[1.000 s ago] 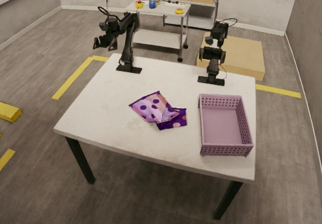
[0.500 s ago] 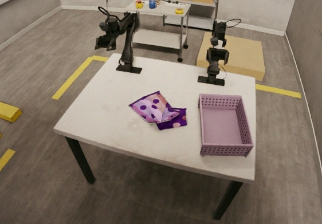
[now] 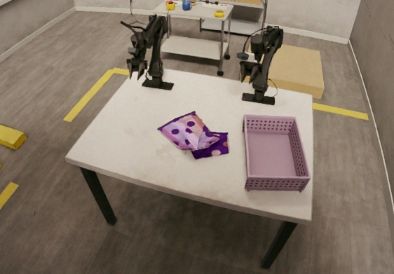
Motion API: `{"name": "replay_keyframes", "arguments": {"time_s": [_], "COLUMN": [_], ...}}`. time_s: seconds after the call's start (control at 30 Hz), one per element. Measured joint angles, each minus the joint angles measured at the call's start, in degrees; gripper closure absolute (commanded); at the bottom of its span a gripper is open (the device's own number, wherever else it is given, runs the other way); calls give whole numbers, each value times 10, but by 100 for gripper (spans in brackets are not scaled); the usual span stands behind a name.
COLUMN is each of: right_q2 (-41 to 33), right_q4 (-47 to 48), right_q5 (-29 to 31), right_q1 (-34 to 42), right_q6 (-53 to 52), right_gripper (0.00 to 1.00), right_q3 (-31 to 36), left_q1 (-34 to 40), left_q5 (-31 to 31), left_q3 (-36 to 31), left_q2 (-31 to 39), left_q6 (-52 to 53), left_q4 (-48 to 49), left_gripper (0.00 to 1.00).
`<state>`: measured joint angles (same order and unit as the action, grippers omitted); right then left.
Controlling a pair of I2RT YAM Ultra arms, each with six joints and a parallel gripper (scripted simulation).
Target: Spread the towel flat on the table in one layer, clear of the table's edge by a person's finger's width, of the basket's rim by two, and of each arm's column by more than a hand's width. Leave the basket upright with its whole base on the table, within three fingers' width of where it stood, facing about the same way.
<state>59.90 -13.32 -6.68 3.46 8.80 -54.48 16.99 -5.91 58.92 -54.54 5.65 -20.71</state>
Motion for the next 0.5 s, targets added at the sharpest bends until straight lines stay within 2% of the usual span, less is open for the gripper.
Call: {"name": "replay_keyframes", "arguments": {"time_s": [0.37,0.5], "right_q2": [116,152], "right_q4": [-98,-127], "right_q5": [-21,-23], "right_q1": [49,61], "right_q6": [79,101], "right_gripper": [66,66], "right_q3": [-11,-23], "left_q1": [147,174], "left_q5": [-62,-71], "left_q3": [65,81], "left_q2": [-92,-127], "left_q6": [-12,-23], "left_q4": [-166,-211], "left_gripper": [66,66]}}
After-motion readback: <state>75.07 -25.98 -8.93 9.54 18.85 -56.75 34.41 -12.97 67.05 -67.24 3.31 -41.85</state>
